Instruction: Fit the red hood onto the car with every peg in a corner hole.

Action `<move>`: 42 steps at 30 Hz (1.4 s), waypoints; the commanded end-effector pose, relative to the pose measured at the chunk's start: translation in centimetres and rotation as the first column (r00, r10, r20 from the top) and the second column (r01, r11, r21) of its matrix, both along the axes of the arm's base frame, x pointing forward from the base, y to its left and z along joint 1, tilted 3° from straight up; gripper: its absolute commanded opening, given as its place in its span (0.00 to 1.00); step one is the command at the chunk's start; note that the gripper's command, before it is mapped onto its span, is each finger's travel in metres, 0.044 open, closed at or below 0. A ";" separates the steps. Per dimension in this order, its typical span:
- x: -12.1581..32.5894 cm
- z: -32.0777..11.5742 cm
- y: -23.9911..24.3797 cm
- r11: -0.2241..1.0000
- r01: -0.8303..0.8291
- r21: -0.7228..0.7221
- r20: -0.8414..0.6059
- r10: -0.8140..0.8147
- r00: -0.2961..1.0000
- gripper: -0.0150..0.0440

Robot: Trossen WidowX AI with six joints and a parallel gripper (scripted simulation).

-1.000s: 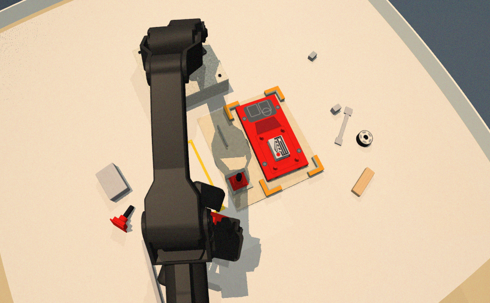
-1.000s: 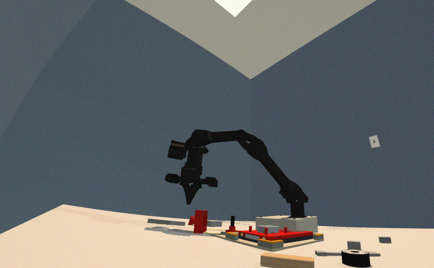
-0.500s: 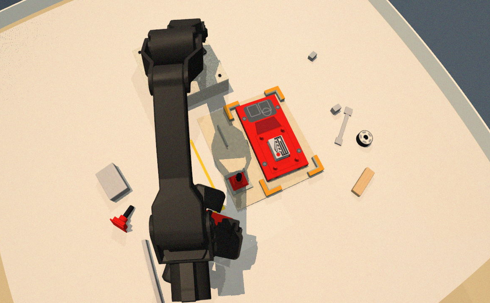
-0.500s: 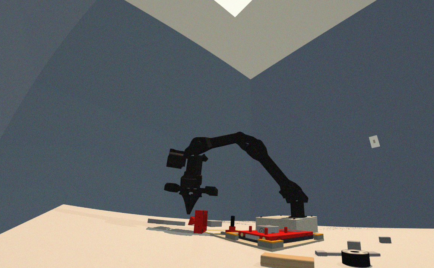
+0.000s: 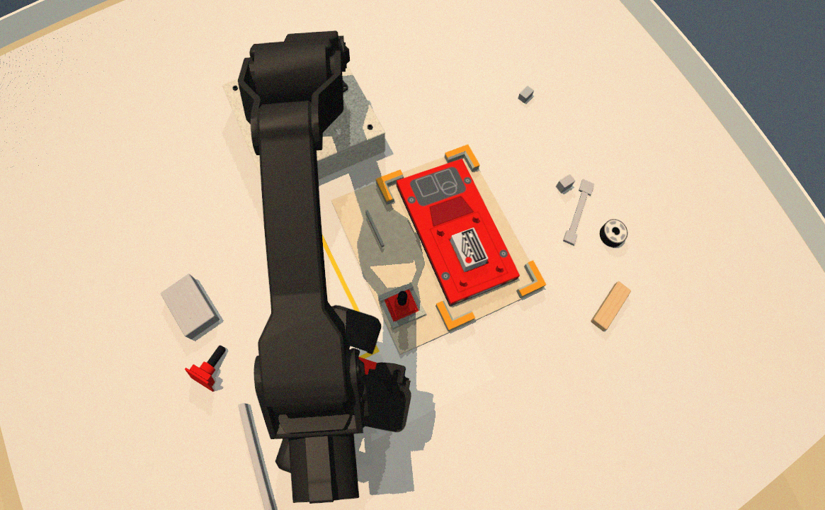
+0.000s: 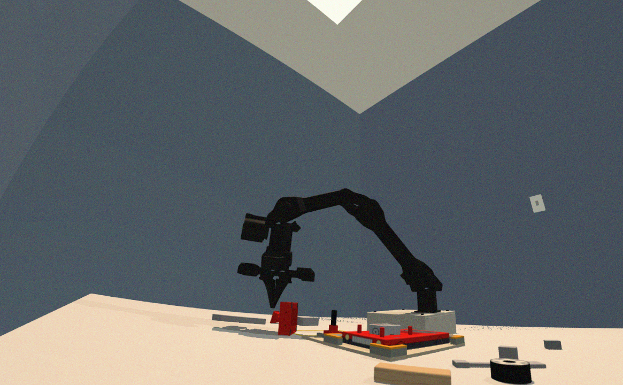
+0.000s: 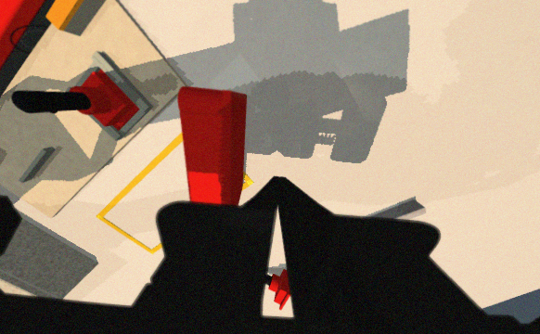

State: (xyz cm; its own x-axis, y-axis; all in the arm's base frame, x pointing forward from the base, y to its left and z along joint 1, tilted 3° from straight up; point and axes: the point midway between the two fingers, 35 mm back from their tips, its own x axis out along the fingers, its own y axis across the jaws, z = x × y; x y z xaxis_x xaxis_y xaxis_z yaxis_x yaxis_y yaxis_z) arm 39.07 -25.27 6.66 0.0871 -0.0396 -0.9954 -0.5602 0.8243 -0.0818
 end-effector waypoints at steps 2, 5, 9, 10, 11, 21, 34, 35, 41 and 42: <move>-0.1 0.0 0.2 1.000 0.004 0.003 0.001 -0.004 1.000 0.25; -0.2 0.0 0.3 1.000 0.004 0.003 0.001 -0.004 1.000 0.25; -0.3 0.0 0.5 1.000 0.004 0.003 0.001 -0.004 1.000 0.25; -0.3 0.0 0.5 1.000 0.004 0.003 0.001 -0.004 1.000 0.25; -0.3 0.0 0.5 1.000 0.004 0.003 0.001 -0.004 1.000 0.25; -0.5 0.0 0.9 1.000 0.004 0.004 0.001 -0.004 1.000 0.25; -0.7 0.0 1.3 1.000 0.004 0.004 0.000 -0.004 1.000 0.25; -0.7 0.0 1.3 1.000 0.004 0.004 0.000 -0.004 1.000 0.25; -0.9 -0.1 1.5 1.000 0.004 0.004 0.000 -0.004 1.000 0.25; -0.9 -0.1 1.6 1.000 0.004 0.004 0.000 -0.004 1.000 0.25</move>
State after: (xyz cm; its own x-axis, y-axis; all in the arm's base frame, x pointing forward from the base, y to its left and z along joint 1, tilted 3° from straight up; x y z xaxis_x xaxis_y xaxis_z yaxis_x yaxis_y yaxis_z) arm 38.32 -23.87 6.60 0.0869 -0.0376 -0.9955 -0.5603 0.8244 -0.0800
